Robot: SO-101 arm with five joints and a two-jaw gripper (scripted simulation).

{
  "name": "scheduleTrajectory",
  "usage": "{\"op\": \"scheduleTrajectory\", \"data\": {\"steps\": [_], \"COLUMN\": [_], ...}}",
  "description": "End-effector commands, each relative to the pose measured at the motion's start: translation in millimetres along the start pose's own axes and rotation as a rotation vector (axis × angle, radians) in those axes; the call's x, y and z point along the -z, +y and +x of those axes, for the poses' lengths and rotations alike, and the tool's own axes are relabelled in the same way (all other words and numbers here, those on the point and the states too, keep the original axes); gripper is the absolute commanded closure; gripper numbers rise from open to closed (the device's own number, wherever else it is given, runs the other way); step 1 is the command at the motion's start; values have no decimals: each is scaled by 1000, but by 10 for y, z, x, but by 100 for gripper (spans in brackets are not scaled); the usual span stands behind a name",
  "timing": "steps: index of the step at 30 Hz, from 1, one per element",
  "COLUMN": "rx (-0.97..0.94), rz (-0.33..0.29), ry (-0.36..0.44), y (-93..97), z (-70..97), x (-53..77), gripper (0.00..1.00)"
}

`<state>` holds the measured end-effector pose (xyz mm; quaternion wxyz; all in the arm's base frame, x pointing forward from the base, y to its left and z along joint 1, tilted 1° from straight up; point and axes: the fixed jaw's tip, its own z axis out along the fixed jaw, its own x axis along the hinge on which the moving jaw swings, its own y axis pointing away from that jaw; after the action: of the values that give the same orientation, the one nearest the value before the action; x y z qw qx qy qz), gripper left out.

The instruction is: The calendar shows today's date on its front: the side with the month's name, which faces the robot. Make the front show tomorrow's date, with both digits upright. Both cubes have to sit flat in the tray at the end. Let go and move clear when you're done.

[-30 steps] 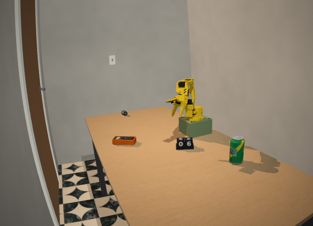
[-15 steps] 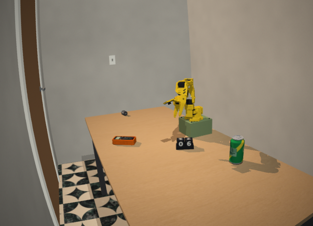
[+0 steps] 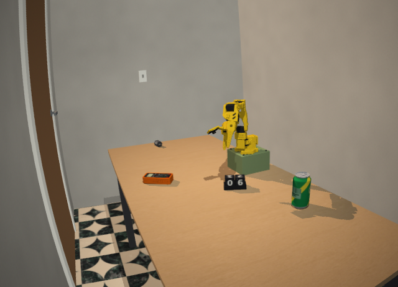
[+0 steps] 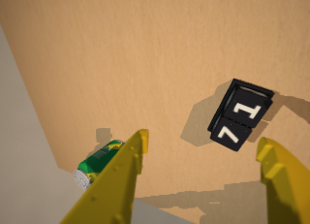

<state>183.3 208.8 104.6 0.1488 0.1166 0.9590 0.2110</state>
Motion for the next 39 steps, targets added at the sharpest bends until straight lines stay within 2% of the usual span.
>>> {"op": "scheduleTrajectory", "data": {"steps": [1, 31, 35, 39], "rx": [-49, -122, -122, -122], "rz": [19, 24, 49, 118], "ry": [6, 8, 19, 52], "y": [-19, -13, -47, -150], "z": [-18, -28, -9, 46], "x": [-23, -38, -95, -245], "gripper": [65, 65, 65, 65]}}
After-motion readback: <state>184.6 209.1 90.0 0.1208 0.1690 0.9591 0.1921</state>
